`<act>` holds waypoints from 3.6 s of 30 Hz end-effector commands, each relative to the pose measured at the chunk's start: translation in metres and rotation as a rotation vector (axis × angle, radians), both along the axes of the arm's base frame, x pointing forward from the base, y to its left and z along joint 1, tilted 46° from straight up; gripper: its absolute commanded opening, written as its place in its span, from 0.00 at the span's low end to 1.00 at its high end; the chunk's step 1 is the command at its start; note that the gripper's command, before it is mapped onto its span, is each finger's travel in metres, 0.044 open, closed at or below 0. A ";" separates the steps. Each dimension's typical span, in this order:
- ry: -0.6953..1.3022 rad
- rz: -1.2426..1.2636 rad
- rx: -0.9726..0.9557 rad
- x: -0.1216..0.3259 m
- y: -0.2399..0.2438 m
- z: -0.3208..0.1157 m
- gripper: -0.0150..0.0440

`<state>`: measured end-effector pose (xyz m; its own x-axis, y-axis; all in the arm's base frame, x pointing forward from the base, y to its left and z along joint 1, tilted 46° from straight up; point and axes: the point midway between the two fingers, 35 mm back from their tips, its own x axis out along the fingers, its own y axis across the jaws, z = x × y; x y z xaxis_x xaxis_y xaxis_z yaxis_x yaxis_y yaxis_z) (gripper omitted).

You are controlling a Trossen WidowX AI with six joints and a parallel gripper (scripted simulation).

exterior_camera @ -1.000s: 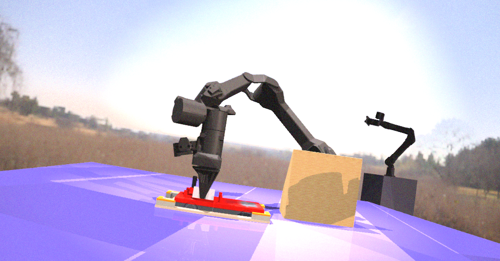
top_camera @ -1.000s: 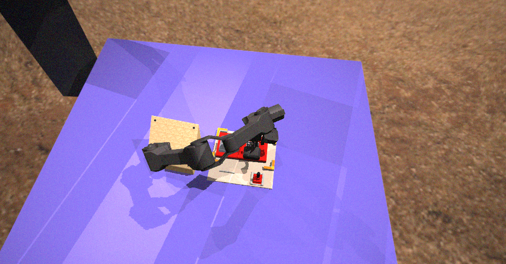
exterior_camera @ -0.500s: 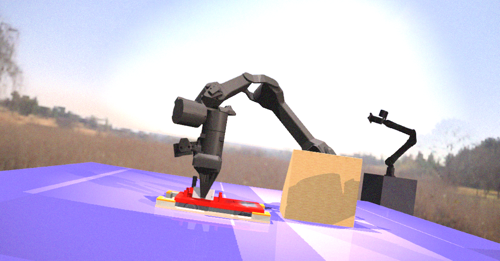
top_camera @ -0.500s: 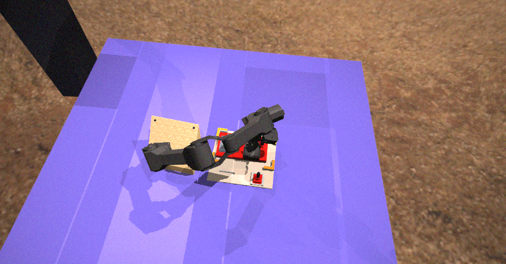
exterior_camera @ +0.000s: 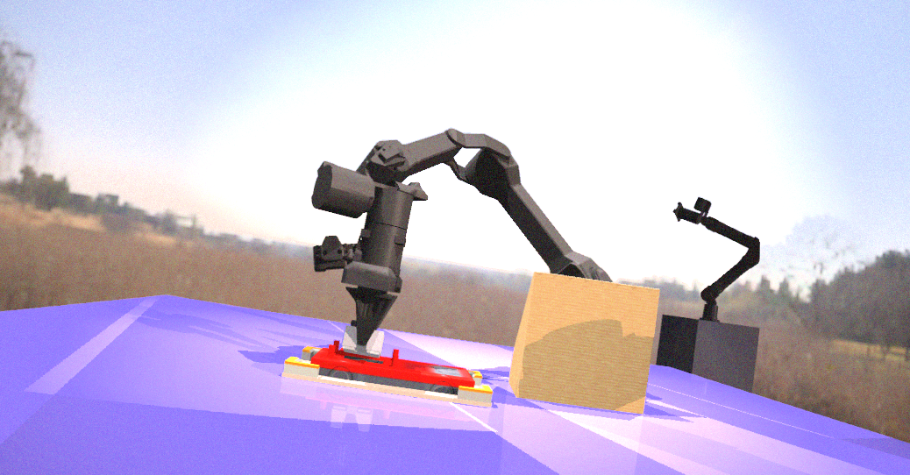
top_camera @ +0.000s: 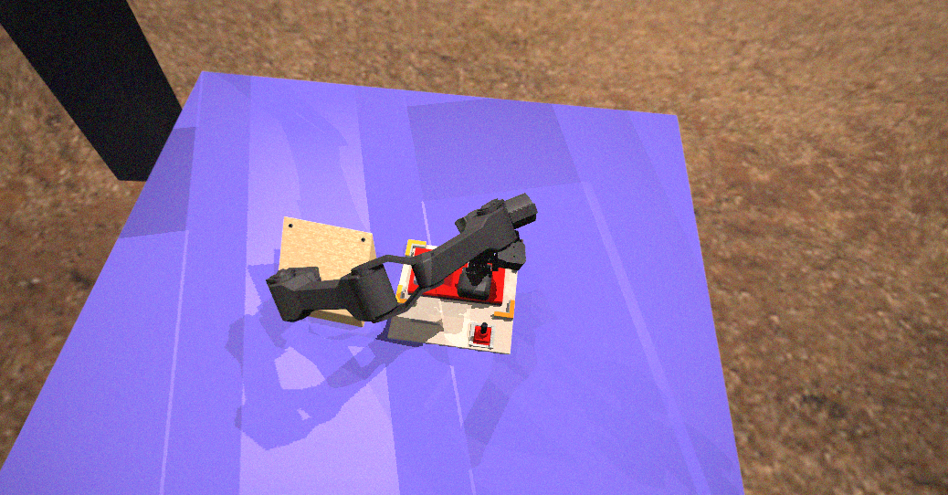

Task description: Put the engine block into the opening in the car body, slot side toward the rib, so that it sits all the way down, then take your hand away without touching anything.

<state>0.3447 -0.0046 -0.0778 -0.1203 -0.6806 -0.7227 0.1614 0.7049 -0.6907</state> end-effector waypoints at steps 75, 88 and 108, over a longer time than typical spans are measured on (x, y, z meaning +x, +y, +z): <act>0.067 0.016 -0.012 0.004 0.027 -0.017 0.25; 0.059 0.014 -0.005 0.003 0.019 -0.028 0.43; 0.064 0.015 -0.010 0.004 0.023 -0.024 1.00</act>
